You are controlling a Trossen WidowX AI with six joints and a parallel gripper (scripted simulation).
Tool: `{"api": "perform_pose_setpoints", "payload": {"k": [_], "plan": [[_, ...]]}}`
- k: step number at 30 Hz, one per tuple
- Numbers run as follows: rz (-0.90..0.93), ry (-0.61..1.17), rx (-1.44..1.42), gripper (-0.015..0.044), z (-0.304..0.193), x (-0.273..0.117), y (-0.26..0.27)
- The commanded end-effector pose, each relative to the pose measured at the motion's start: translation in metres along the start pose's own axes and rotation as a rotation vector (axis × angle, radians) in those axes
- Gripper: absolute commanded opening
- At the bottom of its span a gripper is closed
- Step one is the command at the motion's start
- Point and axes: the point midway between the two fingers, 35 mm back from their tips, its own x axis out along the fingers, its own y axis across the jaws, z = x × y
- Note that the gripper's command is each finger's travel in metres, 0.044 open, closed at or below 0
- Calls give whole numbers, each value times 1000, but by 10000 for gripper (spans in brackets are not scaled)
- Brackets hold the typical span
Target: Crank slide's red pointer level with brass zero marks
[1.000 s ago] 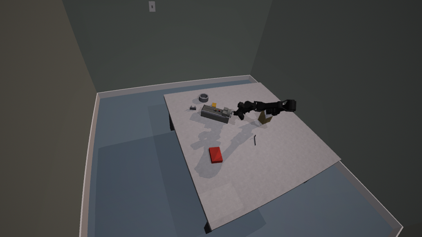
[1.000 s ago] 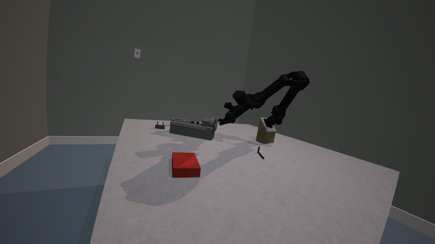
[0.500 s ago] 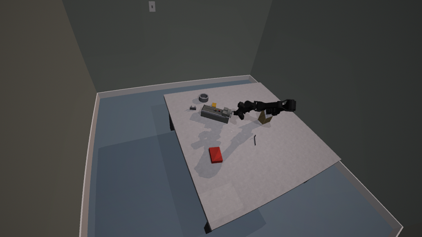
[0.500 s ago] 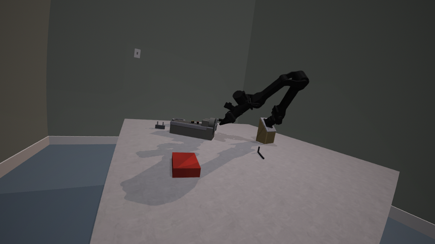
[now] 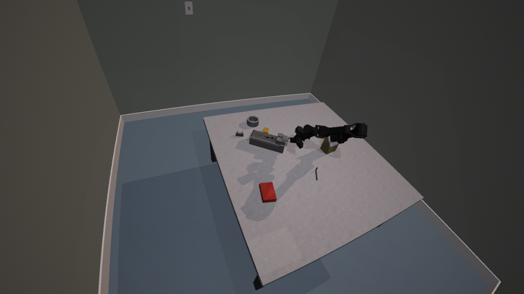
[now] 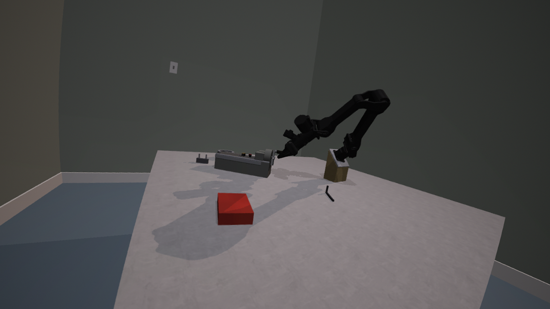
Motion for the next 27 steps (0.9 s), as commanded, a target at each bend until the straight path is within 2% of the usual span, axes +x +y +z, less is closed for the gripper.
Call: {"api": "perform_pose_setpoints", "payload": {"k": [1, 27], "plan": [[-25, -2, 10, 0, -1, 1, -9], [-25, -2, 10, 0, -4, 4, -16]]}}
